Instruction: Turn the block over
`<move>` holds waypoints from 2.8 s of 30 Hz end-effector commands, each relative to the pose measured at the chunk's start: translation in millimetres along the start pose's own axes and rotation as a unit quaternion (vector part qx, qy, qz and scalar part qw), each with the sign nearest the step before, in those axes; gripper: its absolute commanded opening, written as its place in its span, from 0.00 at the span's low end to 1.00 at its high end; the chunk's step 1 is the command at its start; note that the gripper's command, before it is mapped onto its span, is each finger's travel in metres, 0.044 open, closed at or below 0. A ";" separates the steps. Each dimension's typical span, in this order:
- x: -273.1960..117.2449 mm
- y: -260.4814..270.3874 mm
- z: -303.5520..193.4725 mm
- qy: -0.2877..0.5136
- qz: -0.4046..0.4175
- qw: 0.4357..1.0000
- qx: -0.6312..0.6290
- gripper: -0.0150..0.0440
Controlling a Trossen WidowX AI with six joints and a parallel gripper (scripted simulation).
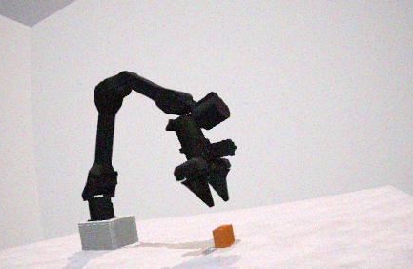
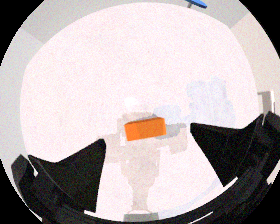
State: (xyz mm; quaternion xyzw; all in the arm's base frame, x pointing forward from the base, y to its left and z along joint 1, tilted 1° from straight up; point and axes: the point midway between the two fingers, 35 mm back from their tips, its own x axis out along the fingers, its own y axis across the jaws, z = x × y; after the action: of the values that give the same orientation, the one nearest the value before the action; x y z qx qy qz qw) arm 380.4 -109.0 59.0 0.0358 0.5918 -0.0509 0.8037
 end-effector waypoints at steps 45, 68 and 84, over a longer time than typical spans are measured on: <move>59.4 0.8 -10.5 0.131 -0.005 0.991 -0.001 1.00; 66.3 0.7 -12.7 0.132 -0.005 0.991 -0.001 0.62; 39.0 1.0 -5.1 0.131 -0.005 0.991 -0.001 0.27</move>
State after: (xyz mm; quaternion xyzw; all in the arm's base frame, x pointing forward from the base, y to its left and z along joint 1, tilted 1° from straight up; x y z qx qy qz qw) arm 384.1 -107.9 -1.6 0.0399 0.7003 -0.0453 0.7113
